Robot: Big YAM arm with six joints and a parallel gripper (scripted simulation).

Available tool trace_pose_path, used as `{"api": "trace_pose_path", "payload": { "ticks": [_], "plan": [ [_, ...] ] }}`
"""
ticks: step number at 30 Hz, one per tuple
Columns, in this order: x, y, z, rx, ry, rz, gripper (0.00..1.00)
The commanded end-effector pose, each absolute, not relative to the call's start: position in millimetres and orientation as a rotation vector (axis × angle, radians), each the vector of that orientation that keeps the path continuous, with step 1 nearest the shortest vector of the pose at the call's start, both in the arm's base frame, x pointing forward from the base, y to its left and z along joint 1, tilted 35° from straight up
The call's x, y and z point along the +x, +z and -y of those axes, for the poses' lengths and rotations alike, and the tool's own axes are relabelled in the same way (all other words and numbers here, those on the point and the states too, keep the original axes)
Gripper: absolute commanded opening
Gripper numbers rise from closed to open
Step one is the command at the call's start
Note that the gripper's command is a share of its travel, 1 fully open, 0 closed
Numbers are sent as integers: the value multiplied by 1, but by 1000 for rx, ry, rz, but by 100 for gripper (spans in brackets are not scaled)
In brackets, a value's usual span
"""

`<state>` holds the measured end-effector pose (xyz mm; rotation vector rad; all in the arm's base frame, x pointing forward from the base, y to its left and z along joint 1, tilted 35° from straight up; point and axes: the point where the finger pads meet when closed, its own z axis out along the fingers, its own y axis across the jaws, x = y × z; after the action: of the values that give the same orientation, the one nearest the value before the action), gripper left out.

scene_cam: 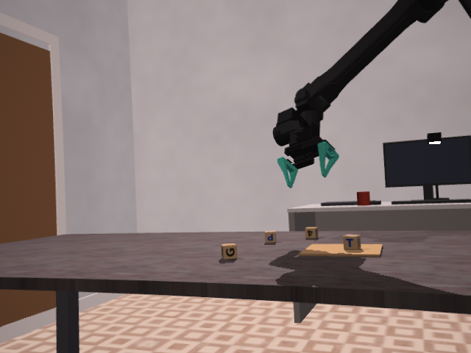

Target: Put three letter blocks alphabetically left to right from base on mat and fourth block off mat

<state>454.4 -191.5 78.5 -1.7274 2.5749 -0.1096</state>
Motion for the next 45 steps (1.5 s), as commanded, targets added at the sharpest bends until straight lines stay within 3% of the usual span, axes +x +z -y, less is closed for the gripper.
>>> {"api": "trace_pose_path", "payload": {
  "ticks": [1,45],
  "plan": [
    [458,88,180,-1506,-167,-2690,100],
    [430,31,104,184,-403,-3066,100]
  ]
}}
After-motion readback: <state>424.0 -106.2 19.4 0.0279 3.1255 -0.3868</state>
